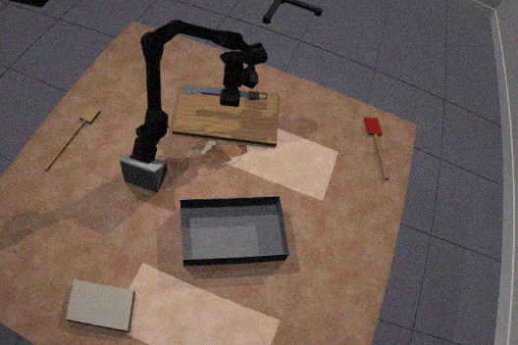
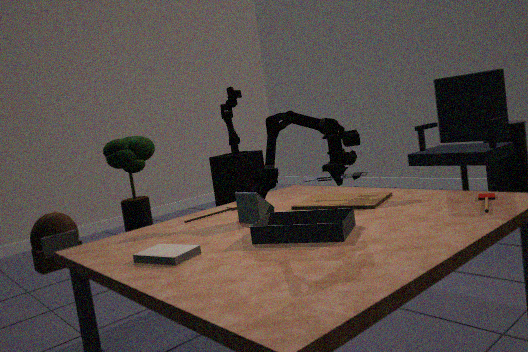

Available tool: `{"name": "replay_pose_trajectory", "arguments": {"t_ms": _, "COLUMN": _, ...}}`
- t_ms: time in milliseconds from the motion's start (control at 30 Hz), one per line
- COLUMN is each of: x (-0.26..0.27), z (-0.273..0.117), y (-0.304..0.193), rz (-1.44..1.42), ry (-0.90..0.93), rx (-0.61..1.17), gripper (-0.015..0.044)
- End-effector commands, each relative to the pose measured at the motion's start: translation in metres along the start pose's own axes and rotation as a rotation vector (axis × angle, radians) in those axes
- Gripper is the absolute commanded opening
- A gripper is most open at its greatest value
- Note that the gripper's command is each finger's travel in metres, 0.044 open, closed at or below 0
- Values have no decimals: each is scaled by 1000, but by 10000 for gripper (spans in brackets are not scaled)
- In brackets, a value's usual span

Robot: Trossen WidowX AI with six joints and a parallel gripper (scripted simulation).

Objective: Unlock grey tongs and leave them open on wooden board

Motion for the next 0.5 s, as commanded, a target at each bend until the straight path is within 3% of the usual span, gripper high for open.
{"name": "replay_pose_trajectory", "arguments": {"t_ms": 0, "x": 0, "z": -2, "y": 4, "rz": 10, "ry": 26, "rx": 13, "gripper": -150}}
{"name": "replay_pose_trajectory", "arguments": {"t_ms": 467, "x": 0, "z": 7, "y": 5, "rz": 9, "ry": 25, "rx": 14, "gripper": -150}}
Point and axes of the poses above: the point midway between the two fingers, 35 mm back from their tips, its own z axis out along the fingers, its own x axis across the jaws, y = z × x, the point moved 8 cm from there along -z, back along the fingers, and after that the axes turned 9 degrees about -z, right-handed, at the moved point
